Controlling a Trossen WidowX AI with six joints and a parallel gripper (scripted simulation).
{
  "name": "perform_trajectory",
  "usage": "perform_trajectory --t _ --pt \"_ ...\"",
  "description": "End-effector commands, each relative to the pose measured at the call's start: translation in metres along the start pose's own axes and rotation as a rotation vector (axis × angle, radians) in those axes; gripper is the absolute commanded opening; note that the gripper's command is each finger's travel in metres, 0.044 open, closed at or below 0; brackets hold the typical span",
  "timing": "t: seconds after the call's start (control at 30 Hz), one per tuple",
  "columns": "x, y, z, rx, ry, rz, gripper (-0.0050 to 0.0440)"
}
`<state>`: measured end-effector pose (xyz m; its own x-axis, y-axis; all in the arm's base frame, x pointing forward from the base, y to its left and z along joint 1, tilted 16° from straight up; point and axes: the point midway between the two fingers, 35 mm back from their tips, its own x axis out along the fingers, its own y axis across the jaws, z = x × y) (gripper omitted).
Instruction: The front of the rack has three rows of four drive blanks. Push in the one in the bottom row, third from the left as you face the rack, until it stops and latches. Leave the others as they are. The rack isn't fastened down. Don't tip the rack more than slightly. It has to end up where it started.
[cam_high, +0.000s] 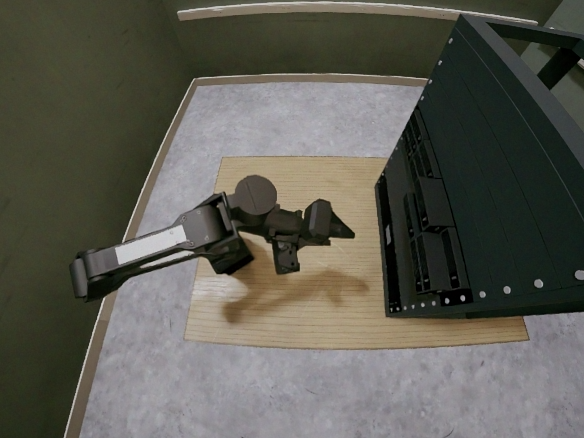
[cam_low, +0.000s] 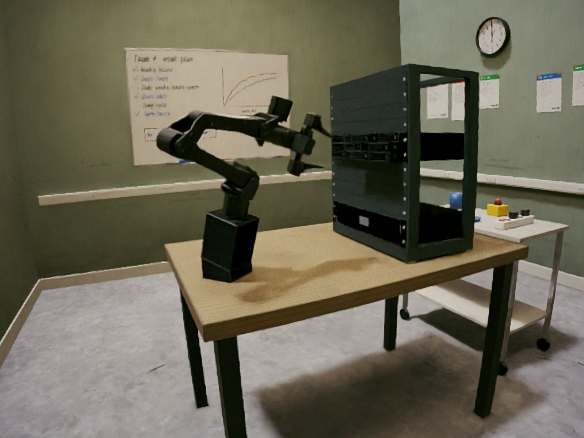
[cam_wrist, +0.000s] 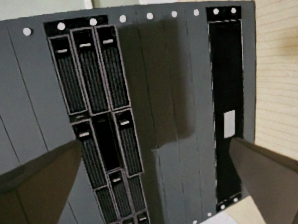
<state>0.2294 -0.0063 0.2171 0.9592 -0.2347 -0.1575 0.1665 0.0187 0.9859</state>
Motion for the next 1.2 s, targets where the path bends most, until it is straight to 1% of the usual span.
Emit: perform_trajectory --t 0.0,0.2,0.27,0.37,0.5,0.67,1.17 --pt "-0.0055 -0.0035 -0.005 -0.063 0.026 0.146 0.044" --pt "-0.0104 -0.0084 -0.0096 -0.115 0.051 0.261 0.044" --pt "-0.0104 -0.0084 -0.0096 -0.115 0.051 0.261 0.044" --pt "-0.0121 -0.01 -0.0111 -0.134 0.06 0.301 0.044" --pt "-0.0136 -0.0114 -0.0123 -0.148 0.066 0.333 0.044" --pt "-0.0143 -0.012 -0.0128 -0.155 0.068 0.347 0.044" --pt "-0.0143 -0.012 -0.0129 -0.155 0.068 0.348 0.044"
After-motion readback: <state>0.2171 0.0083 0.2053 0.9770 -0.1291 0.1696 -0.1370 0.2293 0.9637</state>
